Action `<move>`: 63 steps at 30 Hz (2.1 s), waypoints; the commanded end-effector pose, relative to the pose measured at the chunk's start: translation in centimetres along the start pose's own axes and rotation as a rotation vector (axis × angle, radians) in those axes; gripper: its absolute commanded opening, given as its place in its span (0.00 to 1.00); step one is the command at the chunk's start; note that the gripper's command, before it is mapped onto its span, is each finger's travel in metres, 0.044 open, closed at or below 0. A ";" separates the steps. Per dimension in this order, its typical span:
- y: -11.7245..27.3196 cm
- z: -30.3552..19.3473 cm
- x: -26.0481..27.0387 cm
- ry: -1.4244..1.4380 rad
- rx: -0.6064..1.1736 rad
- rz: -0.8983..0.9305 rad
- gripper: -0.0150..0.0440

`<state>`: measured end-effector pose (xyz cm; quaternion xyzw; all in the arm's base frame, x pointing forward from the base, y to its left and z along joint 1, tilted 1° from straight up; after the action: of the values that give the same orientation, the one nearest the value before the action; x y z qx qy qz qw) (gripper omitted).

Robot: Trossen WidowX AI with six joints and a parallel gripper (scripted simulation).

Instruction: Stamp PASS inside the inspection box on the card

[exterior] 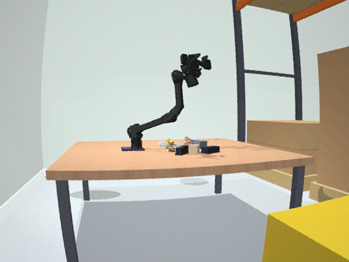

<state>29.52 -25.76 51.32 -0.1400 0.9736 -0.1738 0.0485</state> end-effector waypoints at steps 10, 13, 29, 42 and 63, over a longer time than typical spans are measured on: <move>2.9 -11.1 12.4 -0.154 0.452 0.206 0.61; 4.1 -12.8 14.4 -0.157 0.537 0.244 0.61; 19.5 -23.1 24.1 -0.137 1.267 0.453 0.61; 36.8 -25.2 21.0 0.077 1.951 0.395 0.61; 50.2 -13.2 4.3 0.809 2.654 -0.281 0.61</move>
<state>8.16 22.03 48.32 0.0068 0.0596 -0.9926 -0.1060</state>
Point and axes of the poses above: the point midway between the two fingers, 35 mm back from their tips, its own y axis back along the fingers, its own x axis across the jaws, z = x × y, the point moved 5 cm from there along y, back along the fingers, and after that the axes turned 7 degrees about -y, right-handed, at the moved point
